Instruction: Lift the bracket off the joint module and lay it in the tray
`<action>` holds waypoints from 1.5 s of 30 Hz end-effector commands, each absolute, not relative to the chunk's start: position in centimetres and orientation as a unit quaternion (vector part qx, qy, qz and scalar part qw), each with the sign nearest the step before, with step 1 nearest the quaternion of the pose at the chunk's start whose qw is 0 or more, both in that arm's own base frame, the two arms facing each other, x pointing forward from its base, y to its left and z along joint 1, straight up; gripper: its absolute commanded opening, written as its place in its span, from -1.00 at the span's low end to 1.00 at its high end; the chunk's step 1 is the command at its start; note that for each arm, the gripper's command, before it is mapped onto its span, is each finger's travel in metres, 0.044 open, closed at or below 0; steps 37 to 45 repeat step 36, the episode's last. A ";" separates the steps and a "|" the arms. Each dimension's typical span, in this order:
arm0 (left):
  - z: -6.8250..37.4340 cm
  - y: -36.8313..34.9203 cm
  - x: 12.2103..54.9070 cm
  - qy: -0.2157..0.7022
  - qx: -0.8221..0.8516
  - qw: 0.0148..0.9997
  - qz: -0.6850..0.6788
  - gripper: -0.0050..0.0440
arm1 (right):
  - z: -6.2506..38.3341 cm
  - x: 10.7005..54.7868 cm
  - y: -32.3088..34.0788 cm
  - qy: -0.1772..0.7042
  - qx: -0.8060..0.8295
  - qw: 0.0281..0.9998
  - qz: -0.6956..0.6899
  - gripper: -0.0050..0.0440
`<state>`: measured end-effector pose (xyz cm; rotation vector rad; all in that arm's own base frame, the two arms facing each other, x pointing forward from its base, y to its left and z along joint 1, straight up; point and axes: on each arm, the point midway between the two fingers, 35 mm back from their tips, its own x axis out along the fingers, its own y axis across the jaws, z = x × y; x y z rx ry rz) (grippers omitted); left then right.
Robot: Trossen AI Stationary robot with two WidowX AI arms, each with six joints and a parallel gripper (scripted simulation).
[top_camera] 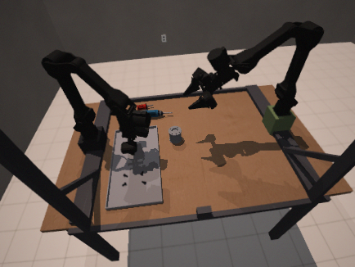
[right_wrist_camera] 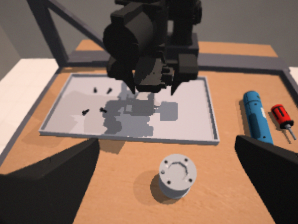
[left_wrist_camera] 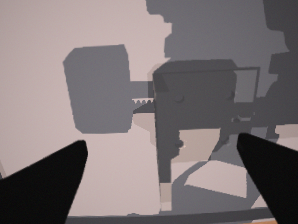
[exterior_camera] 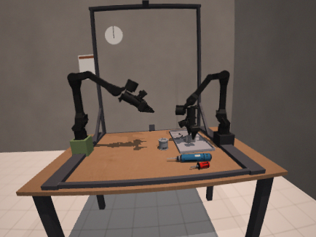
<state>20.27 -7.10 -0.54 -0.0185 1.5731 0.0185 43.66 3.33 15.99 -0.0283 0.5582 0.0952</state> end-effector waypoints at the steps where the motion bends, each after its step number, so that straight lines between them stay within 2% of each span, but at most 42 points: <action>1: 2.3 -7.3 21.0 0.696 -0.012 0.718 0.003 1.00 | 17.2 43.9 3.4 0.261 -0.013 0.964 0.047 1.00; 8: 5.3 -7.3 20.9 0.696 -0.012 0.718 0.003 1.00 | 17.2 43.9 3.4 0.261 -0.013 0.964 0.047 1.00; 45: 4.9 -7.2 20.5 0.702 -0.010 0.712 0.006 1.00 | 17.2 43.9 3.4 0.261 -0.013 0.964 0.047 1.00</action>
